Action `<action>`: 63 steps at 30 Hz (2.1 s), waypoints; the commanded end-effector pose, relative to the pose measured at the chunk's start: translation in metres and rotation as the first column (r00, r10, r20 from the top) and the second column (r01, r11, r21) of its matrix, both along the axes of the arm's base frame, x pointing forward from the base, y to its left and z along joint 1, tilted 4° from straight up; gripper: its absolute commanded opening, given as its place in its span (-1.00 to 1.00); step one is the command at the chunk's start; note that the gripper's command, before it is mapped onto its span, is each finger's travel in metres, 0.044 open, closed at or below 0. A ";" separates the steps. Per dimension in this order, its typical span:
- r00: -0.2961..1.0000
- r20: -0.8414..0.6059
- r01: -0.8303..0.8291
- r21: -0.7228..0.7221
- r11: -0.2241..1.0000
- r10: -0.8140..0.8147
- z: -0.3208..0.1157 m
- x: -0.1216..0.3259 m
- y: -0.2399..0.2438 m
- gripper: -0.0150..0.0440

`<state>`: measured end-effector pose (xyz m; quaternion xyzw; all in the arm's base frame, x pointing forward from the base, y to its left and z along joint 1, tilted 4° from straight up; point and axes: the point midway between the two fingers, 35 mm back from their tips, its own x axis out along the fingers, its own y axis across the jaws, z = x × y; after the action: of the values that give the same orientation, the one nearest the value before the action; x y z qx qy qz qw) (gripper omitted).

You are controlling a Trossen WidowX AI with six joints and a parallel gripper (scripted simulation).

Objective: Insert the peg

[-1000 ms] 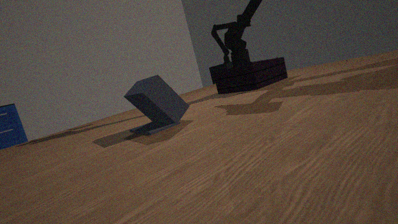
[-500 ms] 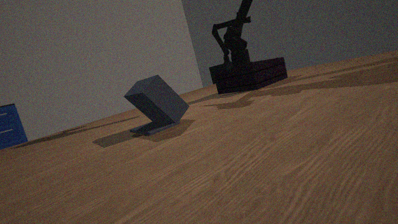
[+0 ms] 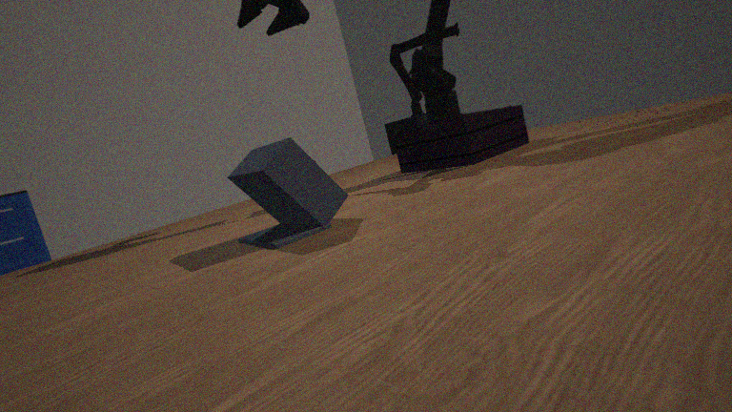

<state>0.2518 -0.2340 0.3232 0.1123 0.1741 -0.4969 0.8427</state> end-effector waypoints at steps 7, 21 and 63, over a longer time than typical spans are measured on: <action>0.974 -0.180 -0.109 0.164 0.980 0.138 -0.073 0.032 0.018 1.00; 0.871 -0.357 -0.188 0.394 0.900 0.338 -0.155 0.054 0.053 1.00; 0.547 -0.502 -0.074 0.767 0.637 0.669 -0.295 0.038 0.140 1.00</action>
<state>0.2919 -0.0956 0.0364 0.1449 0.6888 -0.1931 0.6836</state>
